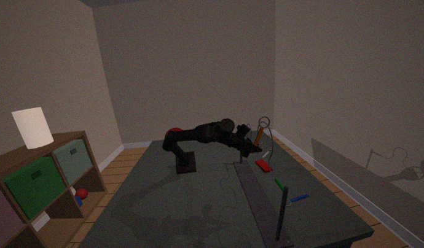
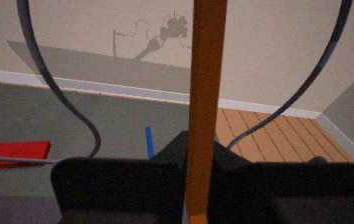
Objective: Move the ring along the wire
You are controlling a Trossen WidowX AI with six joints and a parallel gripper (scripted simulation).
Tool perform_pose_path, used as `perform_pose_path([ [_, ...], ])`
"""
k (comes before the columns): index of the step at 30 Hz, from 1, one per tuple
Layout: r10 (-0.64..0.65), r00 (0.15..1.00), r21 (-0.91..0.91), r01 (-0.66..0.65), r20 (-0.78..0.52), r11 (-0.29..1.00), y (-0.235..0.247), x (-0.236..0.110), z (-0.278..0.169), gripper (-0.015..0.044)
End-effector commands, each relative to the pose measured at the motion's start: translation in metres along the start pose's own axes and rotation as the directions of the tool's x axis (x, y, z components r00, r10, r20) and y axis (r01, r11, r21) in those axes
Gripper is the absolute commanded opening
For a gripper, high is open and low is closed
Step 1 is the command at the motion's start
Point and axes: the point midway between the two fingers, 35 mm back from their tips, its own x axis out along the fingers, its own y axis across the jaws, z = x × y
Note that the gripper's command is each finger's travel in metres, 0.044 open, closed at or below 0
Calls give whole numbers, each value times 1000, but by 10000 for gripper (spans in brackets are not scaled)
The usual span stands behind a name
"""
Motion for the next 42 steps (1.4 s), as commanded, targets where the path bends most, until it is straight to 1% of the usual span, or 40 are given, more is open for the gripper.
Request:
perform_pose_path([
  [1, -31, 999, -56, 32, 8, 998, -3, -3, 0, -150],
  [21, -128, 990, -274, 138, 55, 952, -10, -3, 1, -150],
  [42, -213, 969, -483, 247, 125, 840, -17, -3, 4, -150],
])
